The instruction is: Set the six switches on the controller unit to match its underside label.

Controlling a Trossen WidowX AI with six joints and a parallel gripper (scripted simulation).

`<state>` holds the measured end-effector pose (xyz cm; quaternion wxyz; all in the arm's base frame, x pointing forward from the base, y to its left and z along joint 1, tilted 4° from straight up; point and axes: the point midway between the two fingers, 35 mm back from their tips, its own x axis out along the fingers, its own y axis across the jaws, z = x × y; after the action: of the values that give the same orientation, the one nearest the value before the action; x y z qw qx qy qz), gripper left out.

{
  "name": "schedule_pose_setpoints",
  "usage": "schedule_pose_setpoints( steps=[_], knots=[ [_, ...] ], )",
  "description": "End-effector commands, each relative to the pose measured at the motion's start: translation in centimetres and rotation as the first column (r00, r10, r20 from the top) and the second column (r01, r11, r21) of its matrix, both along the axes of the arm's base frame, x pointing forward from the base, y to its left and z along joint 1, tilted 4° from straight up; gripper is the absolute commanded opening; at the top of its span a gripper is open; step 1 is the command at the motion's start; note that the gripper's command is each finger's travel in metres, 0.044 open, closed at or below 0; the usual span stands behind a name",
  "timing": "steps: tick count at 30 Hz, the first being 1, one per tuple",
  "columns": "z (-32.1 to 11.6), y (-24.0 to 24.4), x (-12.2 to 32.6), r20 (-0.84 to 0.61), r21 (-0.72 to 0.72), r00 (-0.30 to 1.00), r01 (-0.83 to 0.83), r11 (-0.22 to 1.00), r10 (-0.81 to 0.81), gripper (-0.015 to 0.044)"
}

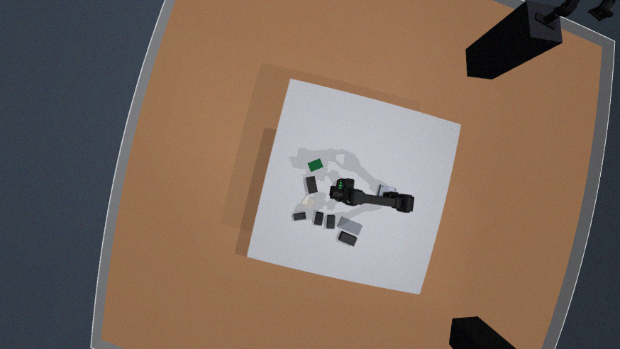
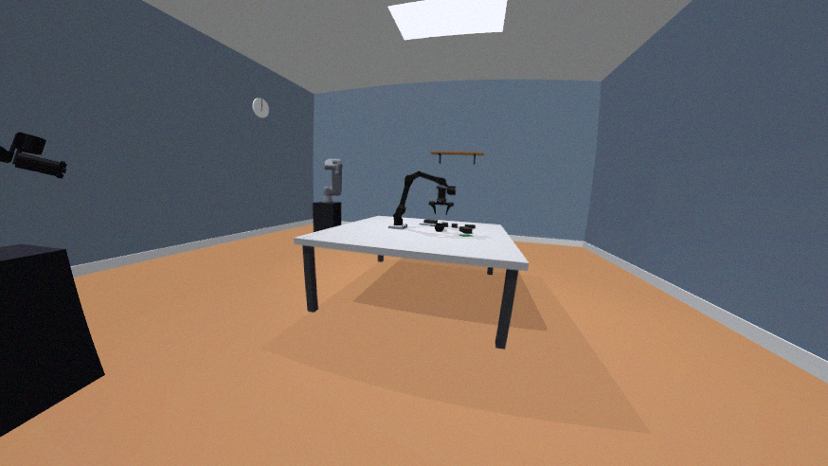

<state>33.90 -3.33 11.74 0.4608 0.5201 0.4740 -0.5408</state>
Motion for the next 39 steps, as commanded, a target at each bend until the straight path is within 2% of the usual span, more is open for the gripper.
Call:
schedule_pose_setpoints(
  steps=[1,3,8,18,39],
  knots=[
    [0.0,0.0,0.0,-0.001,0.000,1.000,0.000,1.000,0.000,0.0440],
    [-0.7,-0.1,0.6,-0.001,-0.001,1.000,0.002,1.000,-0.002,0.0387],
    [-5.9,-1.0,3.9,-0.001,-0.012,1.000,0.013,1.000,-0.013,0.0256],
    [-6.1,-1.1,4.0,-0.001,-0.012,1.000,0.014,1.000,-0.014,0.0000],
    [-6.2,-1.0,4.0,-0.004,-0.008,1.000,0.013,1.000,-0.013,0.0000]
  ],
)
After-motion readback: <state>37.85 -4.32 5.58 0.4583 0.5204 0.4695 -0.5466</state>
